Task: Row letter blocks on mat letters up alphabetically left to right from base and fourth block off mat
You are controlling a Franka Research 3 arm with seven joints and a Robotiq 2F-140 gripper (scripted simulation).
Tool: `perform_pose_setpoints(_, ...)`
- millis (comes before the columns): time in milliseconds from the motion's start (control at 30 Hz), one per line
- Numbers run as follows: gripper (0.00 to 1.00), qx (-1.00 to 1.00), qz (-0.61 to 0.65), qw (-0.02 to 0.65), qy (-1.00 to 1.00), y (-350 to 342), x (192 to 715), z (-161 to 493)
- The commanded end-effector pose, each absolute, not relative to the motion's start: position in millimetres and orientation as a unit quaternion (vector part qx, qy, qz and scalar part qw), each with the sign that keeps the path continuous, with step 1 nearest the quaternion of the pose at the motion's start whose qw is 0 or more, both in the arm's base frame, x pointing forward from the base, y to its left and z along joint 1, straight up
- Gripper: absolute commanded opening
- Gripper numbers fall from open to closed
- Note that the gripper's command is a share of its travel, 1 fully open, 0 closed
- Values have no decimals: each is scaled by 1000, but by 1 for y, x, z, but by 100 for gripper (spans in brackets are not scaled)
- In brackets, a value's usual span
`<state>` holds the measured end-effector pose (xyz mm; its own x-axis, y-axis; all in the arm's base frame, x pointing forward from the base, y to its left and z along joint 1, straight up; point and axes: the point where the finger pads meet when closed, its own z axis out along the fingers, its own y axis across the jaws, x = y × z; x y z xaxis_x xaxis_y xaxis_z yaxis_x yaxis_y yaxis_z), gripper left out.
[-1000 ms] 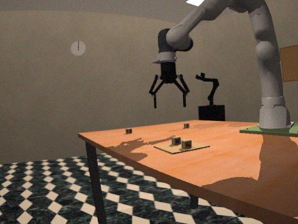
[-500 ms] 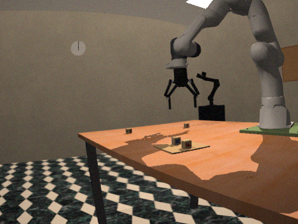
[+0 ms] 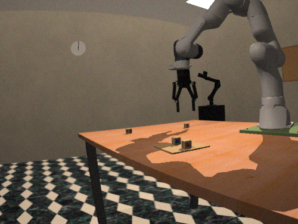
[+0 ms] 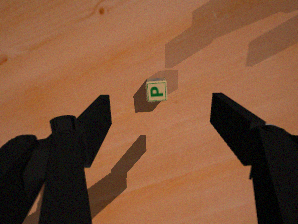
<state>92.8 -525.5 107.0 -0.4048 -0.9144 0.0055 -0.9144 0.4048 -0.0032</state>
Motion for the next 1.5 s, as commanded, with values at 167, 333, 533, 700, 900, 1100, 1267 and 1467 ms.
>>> perform_pose_setpoints(167, 43, 569, 3, -2, -822, -525, 94, 107)
perform_pose_setpoints(333, 43, 569, 3, -2, -822, -525, 94, 107)
perform_pose_setpoints(533, 43, 569, 3, -2, -822, -525, 94, 107)
perform_pose_setpoints(700, 43, 569, 3, -2, -822, -525, 94, 107)
perform_pose_setpoints(900, 43, 569, 3, -2, -822, -525, 94, 107)
perform_pose_setpoints(1100, 43, 569, 3, -2, -822, -525, 94, 107)
perform_pose_setpoints(1267, 43, 569, 3, -2, -822, -525, 94, 104)
perform_pose_setpoints(1467, 43, 569, 3, -2, -822, -525, 94, 101)
